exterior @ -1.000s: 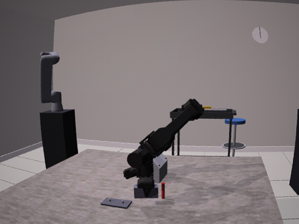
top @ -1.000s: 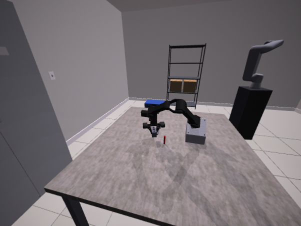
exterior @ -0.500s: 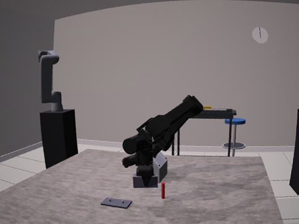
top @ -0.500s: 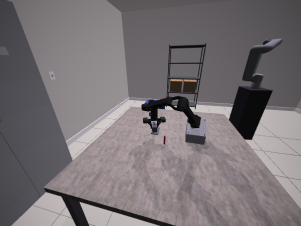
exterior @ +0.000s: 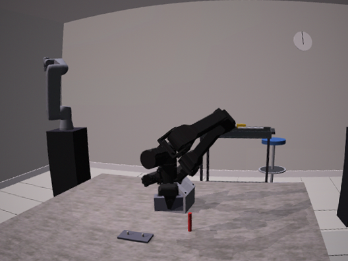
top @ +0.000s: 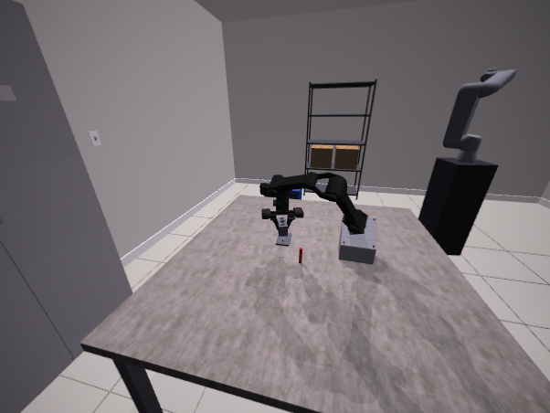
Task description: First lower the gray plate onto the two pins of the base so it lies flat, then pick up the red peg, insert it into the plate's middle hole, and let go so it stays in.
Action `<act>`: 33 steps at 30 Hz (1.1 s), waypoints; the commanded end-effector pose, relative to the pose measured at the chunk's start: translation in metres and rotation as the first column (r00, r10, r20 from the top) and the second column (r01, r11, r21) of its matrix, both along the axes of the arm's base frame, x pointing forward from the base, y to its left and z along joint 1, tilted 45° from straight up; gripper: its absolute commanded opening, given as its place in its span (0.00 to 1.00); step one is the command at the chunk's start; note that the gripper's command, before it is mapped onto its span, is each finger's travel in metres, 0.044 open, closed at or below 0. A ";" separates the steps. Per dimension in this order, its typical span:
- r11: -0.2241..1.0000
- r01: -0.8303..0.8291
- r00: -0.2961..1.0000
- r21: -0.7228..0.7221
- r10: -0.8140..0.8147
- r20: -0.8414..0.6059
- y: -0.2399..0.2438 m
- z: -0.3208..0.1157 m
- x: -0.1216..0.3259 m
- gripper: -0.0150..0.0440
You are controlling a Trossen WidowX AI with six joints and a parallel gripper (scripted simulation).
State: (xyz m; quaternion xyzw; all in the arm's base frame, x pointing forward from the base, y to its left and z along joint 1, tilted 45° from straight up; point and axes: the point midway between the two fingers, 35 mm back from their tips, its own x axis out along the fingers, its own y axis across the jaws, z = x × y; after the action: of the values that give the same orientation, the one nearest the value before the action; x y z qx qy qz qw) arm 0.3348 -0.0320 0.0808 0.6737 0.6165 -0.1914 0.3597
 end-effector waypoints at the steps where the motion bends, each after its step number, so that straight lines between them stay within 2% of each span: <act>1: 1.000 0.016 1.000 -0.001 -0.016 -0.013 -0.006 -0.011 0.004 0.25; 33: 0.989 0.146 0.980 0.017 -0.142 -0.139 -0.034 -0.110 0.016 0.25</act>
State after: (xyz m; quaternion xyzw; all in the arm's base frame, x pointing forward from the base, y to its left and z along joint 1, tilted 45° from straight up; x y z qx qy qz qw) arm 0.3513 -0.0613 -0.0195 0.7028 0.5963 -0.2463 0.2999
